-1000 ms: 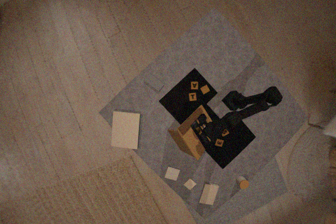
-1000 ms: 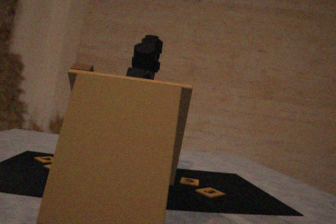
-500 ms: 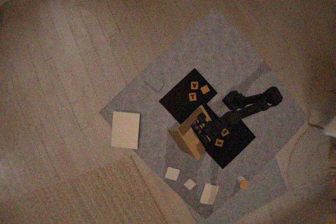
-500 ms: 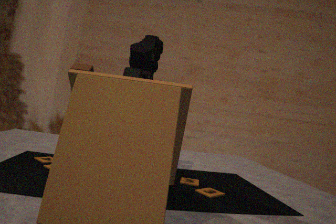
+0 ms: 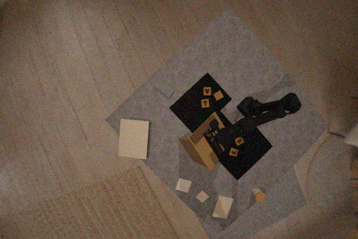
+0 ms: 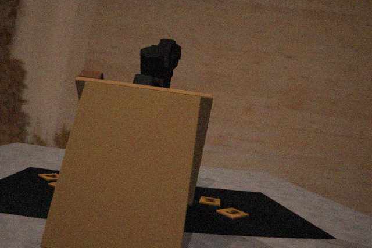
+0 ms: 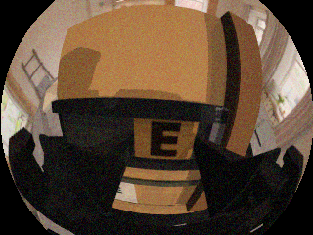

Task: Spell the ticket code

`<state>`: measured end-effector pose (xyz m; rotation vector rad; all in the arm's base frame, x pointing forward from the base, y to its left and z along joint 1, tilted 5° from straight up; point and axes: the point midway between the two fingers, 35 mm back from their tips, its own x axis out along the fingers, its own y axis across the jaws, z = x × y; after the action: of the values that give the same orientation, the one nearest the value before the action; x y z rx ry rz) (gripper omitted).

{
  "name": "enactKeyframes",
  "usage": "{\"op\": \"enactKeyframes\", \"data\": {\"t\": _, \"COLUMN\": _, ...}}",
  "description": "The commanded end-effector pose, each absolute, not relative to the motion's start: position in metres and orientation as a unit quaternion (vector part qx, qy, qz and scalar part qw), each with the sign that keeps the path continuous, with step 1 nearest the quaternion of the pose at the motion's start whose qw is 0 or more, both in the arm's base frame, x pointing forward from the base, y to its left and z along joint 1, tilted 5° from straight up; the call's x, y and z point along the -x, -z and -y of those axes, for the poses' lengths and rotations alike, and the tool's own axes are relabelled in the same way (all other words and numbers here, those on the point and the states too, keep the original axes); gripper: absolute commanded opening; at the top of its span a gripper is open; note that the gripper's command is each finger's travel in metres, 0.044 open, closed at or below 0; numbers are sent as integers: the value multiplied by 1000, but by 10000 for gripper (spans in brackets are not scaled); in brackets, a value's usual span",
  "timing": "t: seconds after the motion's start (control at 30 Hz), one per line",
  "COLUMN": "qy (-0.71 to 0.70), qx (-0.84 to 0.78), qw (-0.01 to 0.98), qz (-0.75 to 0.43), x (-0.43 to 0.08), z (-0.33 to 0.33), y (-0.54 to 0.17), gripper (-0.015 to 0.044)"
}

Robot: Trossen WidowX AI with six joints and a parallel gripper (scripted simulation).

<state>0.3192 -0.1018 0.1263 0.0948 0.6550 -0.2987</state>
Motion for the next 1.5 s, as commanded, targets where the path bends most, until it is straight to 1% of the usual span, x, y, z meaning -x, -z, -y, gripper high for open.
{"op": "enactKeyframes", "data": {"t": 0.0, "qy": 144, "qx": -45, "qw": 936, "qz": -320, "x": -319, "z": 104, "y": -127, "gripper": 0}}
{"op": "enactKeyframes", "data": {"t": 0.13, "qy": 144, "qx": -45, "qw": 936, "qz": -320, "x": -318, "z": 105, "y": -127, "gripper": 0}}
{"op": "enactKeyframes", "data": {"t": 0.5, "qy": 144, "qx": -45, "qw": 935, "qz": -320, "x": -315, "z": 103, "y": -129, "gripper": 289}}
{"op": "enactKeyframes", "data": {"t": 0.53, "qy": 144, "qx": -45, "qw": 935, "qz": -320, "x": -314, "z": 103, "y": -130, "gripper": 295}}
{"op": "enactKeyframes", "data": {"t": 1.47, "qy": 144, "qx": -45, "qw": 935, "qz": -320, "x": -297, "z": 100, "y": -143, "gripper": 295}}
